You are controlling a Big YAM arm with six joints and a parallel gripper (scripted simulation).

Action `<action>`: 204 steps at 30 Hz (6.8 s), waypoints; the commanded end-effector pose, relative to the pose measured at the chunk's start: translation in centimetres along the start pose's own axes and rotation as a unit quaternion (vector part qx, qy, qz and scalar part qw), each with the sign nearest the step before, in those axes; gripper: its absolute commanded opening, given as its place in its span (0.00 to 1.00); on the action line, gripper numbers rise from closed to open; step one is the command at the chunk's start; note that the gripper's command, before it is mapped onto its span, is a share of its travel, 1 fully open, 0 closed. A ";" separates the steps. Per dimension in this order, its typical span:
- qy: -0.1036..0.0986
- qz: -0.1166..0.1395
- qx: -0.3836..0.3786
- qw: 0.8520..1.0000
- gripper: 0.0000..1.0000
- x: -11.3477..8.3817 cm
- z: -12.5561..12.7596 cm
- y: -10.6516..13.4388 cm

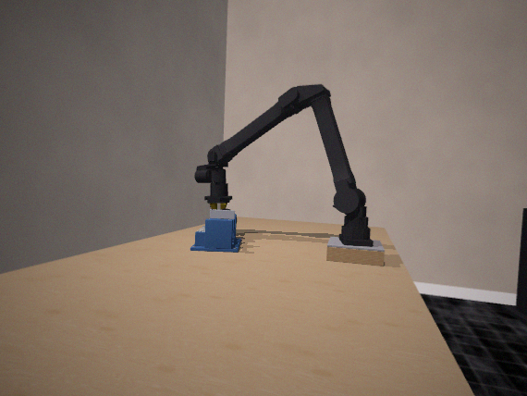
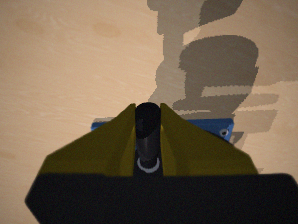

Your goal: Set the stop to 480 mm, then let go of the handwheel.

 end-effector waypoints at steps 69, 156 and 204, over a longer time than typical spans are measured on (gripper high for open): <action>-0.036 -0.020 -0.003 0.999 0.06 -4.8 -2.7 0.3; -0.021 -0.012 -0.001 1.000 0.06 0.7 -7.0 -0.2; -0.041 -0.023 -0.002 0.999 0.06 1.9 -1.0 -0.5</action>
Point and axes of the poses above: the point where the finger pads meet when closed, its own x axis out along the fingers, its own z axis across the jaws, y = z × x, the point moved 8 cm from there along -x, back along the fingers, and after that the axes turned 3 degrees about -x, right-handed, at the moved point
